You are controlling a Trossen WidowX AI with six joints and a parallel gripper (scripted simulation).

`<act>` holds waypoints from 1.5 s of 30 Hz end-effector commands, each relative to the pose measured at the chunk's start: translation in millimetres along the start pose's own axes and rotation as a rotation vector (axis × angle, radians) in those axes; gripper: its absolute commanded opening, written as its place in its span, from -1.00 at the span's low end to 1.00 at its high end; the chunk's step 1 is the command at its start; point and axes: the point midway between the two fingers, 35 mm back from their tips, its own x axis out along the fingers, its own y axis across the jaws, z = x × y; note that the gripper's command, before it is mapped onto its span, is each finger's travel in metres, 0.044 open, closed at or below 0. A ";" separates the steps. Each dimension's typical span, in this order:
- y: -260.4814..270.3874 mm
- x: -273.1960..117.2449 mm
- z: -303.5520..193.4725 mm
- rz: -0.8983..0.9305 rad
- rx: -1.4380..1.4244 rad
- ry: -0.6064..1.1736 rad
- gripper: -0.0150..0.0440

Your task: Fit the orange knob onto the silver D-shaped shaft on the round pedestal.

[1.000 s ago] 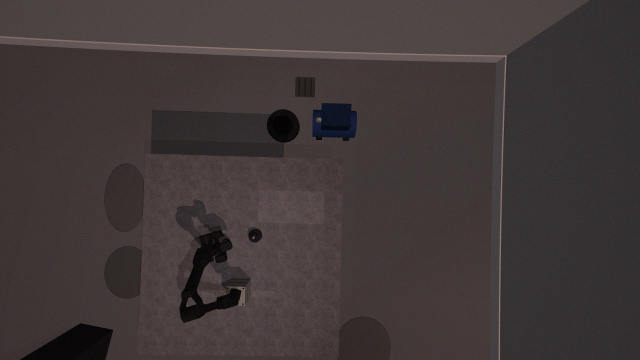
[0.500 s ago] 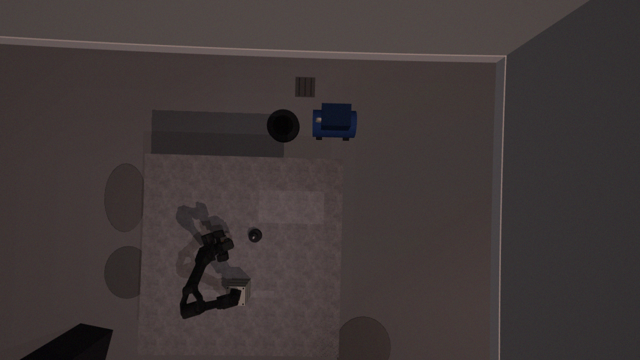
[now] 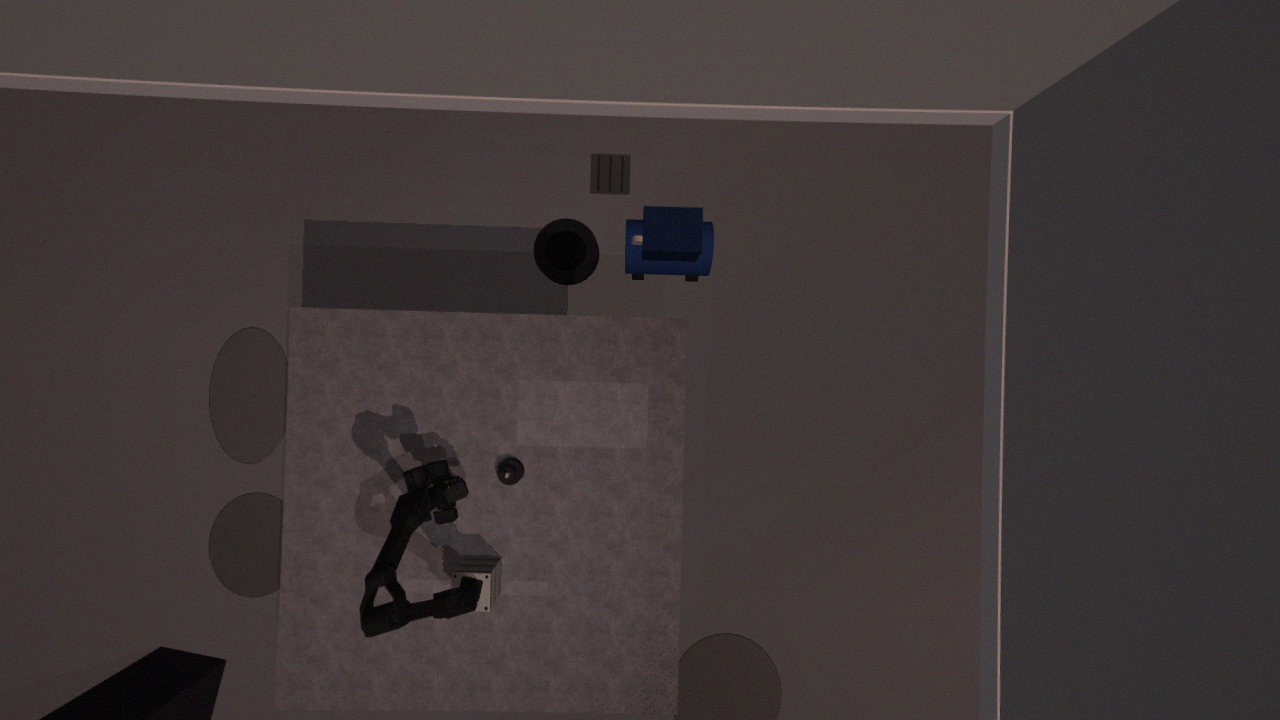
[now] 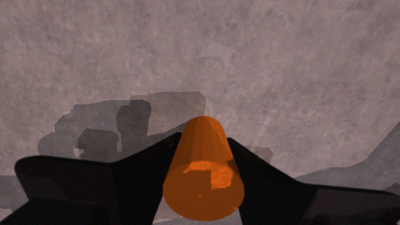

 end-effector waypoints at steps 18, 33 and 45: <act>9.1 -53.7 -0.8 0.000 0.004 0.003 -0.49; 12.3 -100.3 -0.6 0.001 0.004 0.003 -0.49; 11.5 -138.3 0.1 0.001 0.004 0.002 -0.49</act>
